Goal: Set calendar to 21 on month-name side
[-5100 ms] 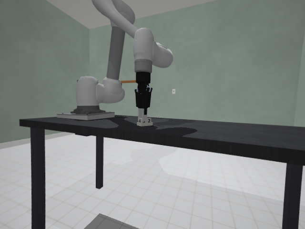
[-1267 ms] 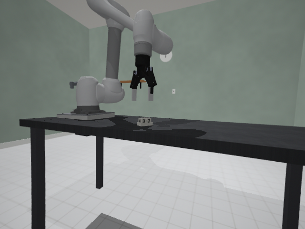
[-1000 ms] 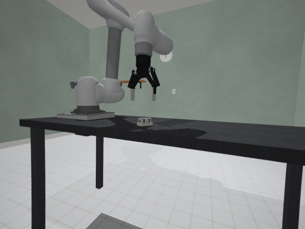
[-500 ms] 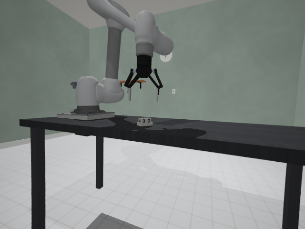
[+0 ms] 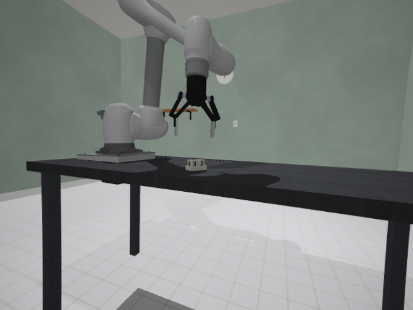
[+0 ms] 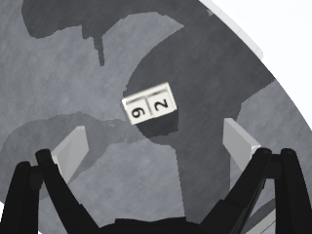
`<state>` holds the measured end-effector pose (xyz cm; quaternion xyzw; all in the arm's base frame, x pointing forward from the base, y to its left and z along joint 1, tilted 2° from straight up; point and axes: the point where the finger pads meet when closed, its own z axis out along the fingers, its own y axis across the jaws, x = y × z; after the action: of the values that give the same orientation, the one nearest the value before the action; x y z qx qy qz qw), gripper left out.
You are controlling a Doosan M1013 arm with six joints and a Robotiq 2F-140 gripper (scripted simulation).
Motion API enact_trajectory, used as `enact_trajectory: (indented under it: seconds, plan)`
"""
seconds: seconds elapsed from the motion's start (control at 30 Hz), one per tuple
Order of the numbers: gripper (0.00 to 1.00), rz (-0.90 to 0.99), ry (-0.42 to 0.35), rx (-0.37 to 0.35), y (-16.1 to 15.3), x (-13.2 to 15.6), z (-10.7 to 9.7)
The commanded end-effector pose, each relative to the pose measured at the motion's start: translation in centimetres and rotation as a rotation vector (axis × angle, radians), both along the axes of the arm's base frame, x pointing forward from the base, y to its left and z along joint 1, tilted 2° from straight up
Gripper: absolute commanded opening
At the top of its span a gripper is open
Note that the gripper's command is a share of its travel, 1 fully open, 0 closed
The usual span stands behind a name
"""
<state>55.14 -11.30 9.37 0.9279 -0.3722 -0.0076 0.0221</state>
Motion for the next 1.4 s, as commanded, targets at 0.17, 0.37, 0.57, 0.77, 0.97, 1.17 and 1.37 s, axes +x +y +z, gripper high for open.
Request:
enact_trajectory:
  seconds: [0.17,0.37,0.57,0.77,0.97,1.17,1.37]
  plan:
    - [1.00,0.348,0.005,0.015,0.3,0.7,0.0]
    - [1.00,0.541,0.011,0.020,0.5,0.8,-0.1]
    - [1.00,0.758,0.019,0.026,0.7,0.9,-0.2]
    - [1.00,0.965,0.026,0.031,0.9,1.0,-0.2]
    - [1.00,1.115,0.031,0.035,1.0,1.1,-0.3]
    - [1.00,1.367,0.039,0.042,1.3,1.3,-0.4]
    - [1.00,1.582,0.047,0.047,1.5,1.4,-0.5]
